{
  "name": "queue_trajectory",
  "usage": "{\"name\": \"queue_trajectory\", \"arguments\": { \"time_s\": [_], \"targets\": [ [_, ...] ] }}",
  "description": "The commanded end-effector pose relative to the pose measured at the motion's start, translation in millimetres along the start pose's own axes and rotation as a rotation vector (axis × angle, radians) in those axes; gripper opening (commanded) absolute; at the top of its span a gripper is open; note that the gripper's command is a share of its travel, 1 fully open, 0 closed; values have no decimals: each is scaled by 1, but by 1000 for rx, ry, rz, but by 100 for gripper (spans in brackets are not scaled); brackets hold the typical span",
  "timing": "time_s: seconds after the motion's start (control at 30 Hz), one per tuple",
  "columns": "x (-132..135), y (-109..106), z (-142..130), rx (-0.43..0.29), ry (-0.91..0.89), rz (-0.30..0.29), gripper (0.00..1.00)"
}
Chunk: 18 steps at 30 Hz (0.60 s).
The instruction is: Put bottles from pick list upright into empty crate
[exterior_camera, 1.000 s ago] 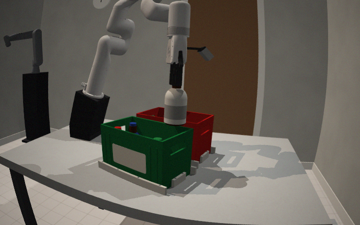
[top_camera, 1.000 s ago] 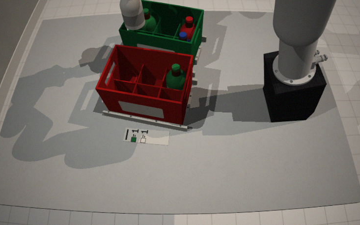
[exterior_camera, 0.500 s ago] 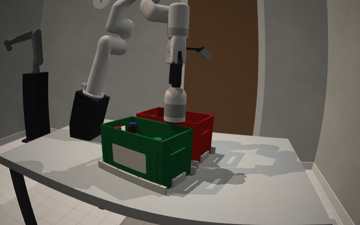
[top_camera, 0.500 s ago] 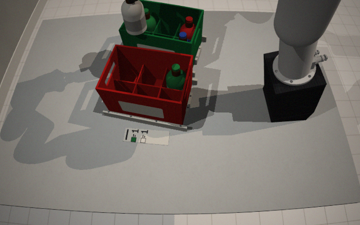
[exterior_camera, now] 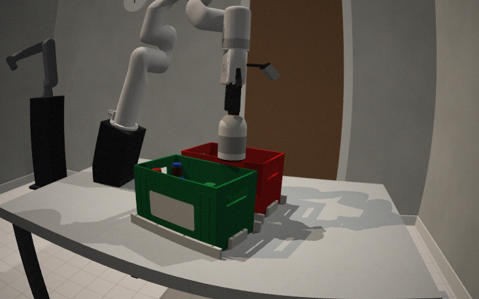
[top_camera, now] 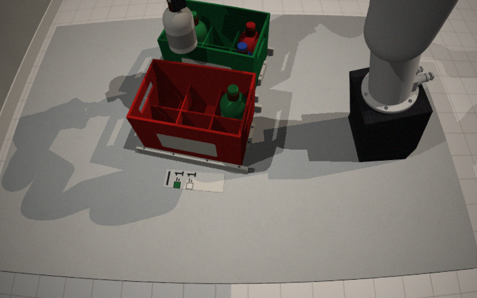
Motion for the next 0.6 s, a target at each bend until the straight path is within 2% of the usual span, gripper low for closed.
{"name": "queue_trajectory", "arguments": {
  "time_s": [0.0,0.57],
  "targets": [
    [-6,-2,2,3,1,-5,0],
    [-36,-2,7,3,1,-5,0]
  ]
}}
Point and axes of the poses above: the point where the finger pads meet when closed, its own y axis out along the fingers, its own x axis across the jaws, z = x × y, the point moved 3 cm from there along -y, back along the fingers
